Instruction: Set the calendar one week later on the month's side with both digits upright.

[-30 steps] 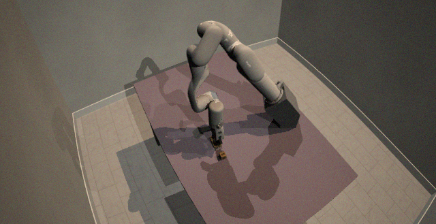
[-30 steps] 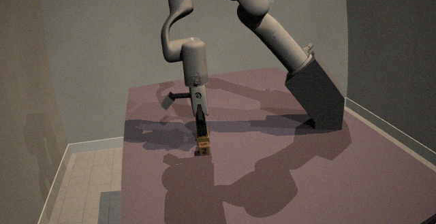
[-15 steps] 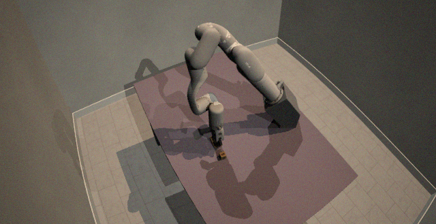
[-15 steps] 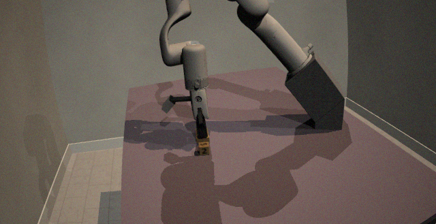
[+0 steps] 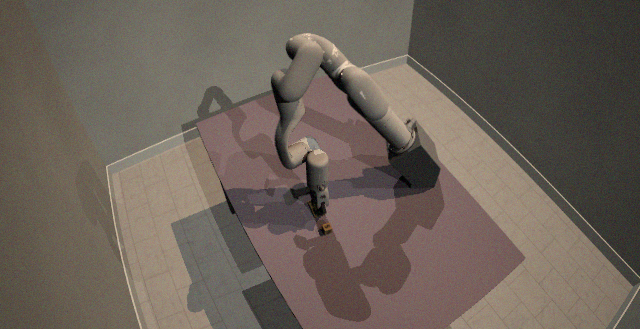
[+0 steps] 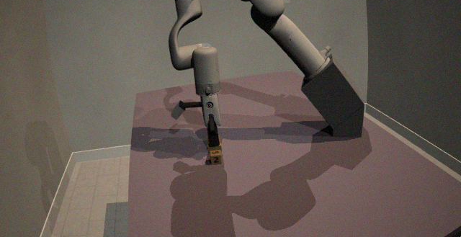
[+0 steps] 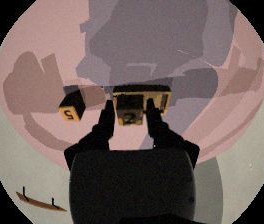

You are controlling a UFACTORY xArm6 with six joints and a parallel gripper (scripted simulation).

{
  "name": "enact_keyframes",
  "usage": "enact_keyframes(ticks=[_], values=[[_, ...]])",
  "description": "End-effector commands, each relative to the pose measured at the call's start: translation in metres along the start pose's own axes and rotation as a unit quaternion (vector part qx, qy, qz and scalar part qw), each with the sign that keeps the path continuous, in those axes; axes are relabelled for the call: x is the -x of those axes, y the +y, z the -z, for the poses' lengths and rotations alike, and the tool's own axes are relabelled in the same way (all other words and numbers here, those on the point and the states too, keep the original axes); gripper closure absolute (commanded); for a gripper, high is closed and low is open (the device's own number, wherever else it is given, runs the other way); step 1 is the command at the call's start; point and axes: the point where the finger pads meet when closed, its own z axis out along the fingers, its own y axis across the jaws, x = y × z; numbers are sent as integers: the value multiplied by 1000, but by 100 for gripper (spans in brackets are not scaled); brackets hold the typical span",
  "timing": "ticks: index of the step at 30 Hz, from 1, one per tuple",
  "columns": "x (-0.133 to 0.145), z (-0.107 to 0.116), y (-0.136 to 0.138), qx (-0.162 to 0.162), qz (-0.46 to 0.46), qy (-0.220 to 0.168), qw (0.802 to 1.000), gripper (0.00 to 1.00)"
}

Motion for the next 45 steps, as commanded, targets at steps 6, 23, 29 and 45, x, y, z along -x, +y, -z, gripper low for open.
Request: enact_keyframes(ticks=[6,23,29,45], values=[[-1,0,0,0,0,1,1000,51],[-1,0,0,0,0,1,1000,71],[-1,0,0,0,0,1,1000,71],[-1,0,0,0,0,1,1000,71]])
